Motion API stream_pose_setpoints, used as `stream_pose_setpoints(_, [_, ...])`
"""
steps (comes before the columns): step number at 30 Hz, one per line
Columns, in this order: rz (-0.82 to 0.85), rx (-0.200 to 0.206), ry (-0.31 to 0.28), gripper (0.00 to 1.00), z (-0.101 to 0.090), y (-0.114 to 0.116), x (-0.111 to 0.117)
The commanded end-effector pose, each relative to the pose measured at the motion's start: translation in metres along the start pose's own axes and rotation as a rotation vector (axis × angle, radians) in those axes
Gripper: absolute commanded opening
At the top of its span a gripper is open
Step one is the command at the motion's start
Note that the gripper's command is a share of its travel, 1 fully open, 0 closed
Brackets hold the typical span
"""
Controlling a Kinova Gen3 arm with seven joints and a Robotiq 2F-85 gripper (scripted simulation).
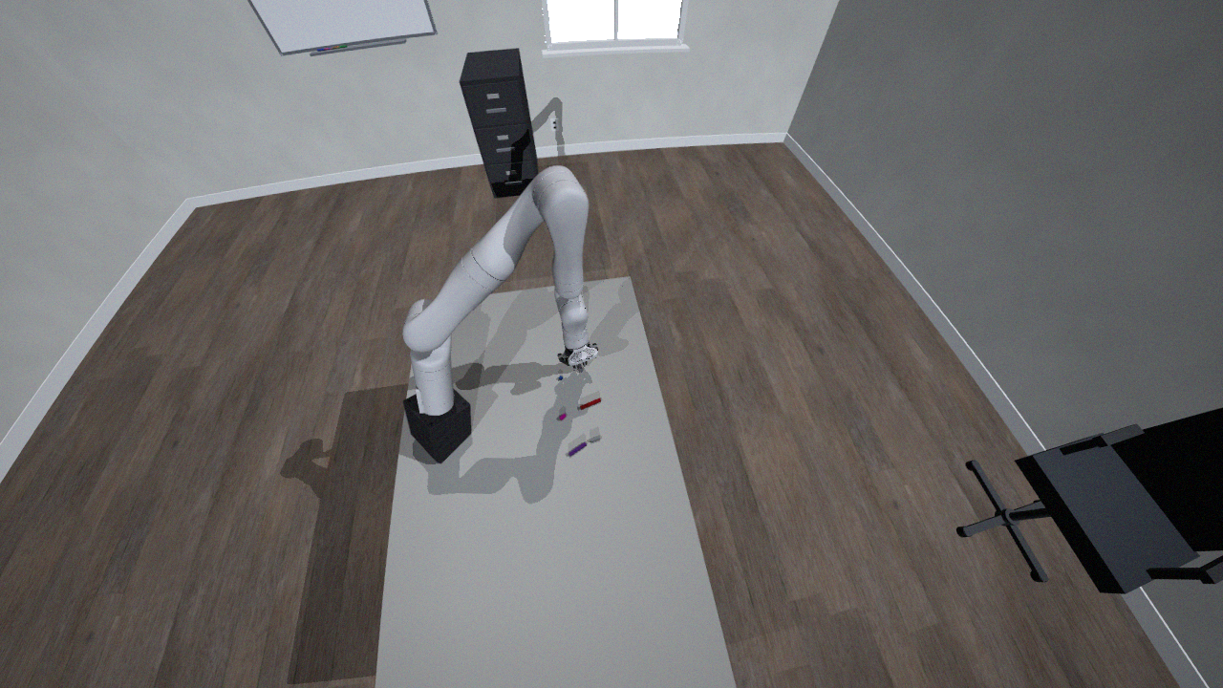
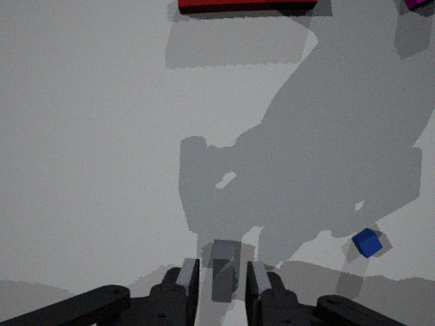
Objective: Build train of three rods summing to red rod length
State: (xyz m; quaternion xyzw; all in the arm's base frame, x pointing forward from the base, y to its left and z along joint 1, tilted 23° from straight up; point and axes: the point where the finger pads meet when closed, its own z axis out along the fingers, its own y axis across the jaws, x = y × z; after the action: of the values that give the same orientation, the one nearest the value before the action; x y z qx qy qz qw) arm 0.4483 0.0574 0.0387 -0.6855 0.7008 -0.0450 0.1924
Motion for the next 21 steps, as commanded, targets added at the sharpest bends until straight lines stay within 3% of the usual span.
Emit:
stream_pose_setpoints(1, [0.0,0.001,0.0,0.24,-0.0004,-0.0005,0.0001])
stream_pose_setpoints(21, [0.0,0.001,0.0,0.24,0.0089,-0.0005,0.0001])
